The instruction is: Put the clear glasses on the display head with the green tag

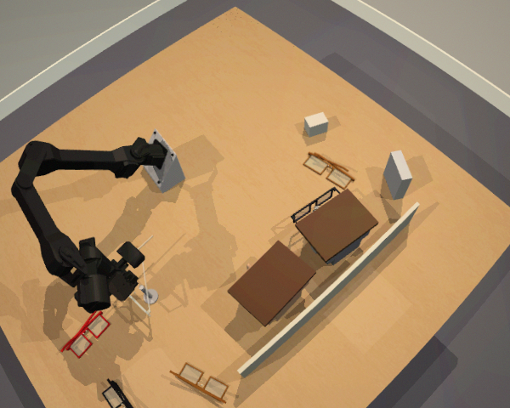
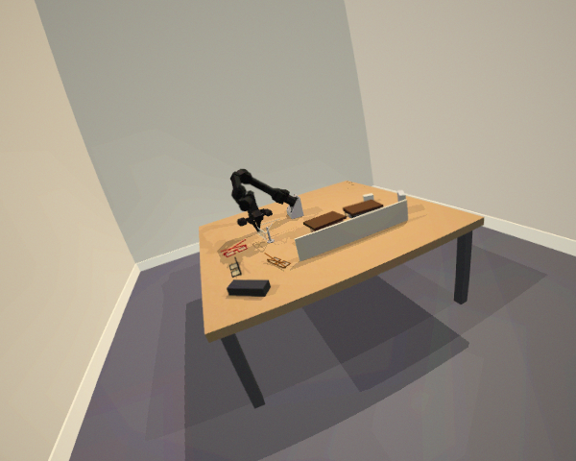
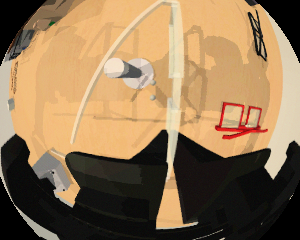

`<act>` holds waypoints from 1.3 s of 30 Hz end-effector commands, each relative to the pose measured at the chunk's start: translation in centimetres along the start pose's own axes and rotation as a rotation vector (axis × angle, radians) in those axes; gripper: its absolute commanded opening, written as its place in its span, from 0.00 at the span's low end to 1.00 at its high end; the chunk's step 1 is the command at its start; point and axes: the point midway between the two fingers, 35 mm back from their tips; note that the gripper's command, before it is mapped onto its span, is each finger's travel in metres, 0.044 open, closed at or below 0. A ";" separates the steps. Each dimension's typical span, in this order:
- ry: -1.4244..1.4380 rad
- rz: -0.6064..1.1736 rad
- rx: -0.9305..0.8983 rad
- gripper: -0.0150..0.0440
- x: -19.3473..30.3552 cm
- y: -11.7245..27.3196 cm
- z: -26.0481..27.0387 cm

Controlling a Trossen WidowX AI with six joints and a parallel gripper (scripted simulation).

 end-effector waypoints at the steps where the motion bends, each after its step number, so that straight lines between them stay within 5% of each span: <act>1: -0.003 -0.007 0.001 0.25 0.3 0.1 -0.3; 39: -0.003 -0.006 0.003 0.25 2.8 0.2 -2.1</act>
Point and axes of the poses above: the point midway between the two fingers, 35 mm back from their tips, its own y axis back along the fingers, its own z axis across the jaws, x = y × z, and after that the axes turned 11 degrees about y, right-handed
